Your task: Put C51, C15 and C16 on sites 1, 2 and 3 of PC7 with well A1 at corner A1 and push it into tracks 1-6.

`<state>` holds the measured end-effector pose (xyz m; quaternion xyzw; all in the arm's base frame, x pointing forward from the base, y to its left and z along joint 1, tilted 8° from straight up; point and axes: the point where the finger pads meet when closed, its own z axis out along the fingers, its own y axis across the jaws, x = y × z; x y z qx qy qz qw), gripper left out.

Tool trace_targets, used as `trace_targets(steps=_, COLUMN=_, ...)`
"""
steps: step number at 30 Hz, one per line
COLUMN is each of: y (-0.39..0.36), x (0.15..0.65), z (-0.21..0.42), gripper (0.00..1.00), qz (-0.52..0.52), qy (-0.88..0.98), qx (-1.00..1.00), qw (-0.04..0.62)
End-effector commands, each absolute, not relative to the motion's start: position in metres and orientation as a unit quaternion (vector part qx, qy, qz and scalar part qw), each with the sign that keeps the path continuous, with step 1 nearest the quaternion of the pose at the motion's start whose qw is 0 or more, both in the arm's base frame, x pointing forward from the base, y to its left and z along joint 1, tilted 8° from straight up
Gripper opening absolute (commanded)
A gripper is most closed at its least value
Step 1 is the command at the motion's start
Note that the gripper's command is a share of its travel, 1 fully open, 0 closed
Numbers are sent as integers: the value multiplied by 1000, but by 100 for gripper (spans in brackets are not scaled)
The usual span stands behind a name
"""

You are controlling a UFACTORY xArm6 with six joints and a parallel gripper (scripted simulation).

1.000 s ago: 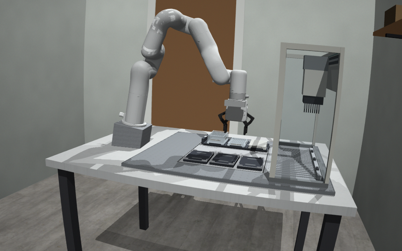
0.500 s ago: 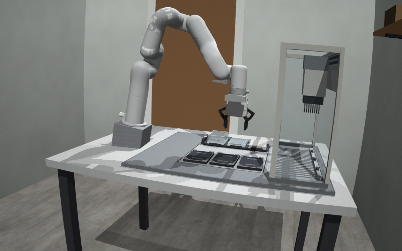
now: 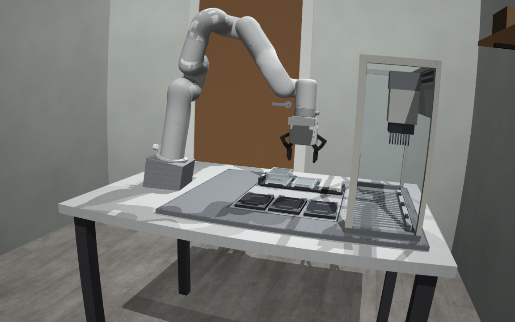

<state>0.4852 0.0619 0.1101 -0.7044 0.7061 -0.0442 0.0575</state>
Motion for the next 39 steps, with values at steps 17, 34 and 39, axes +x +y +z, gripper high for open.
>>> trace_targets(steps=17, y=122, x=486, z=114, gripper=100, qz=-45, qy=706, qx=-704, qw=60)
trace_targets(steps=34, y=197, x=487, z=115, gripper=100, qz=-45, qy=706, qx=-704, qw=60)
trace_targets(steps=39, y=222, x=486, z=116, gripper=100, qz=-45, qy=706, qx=-704, qw=60)
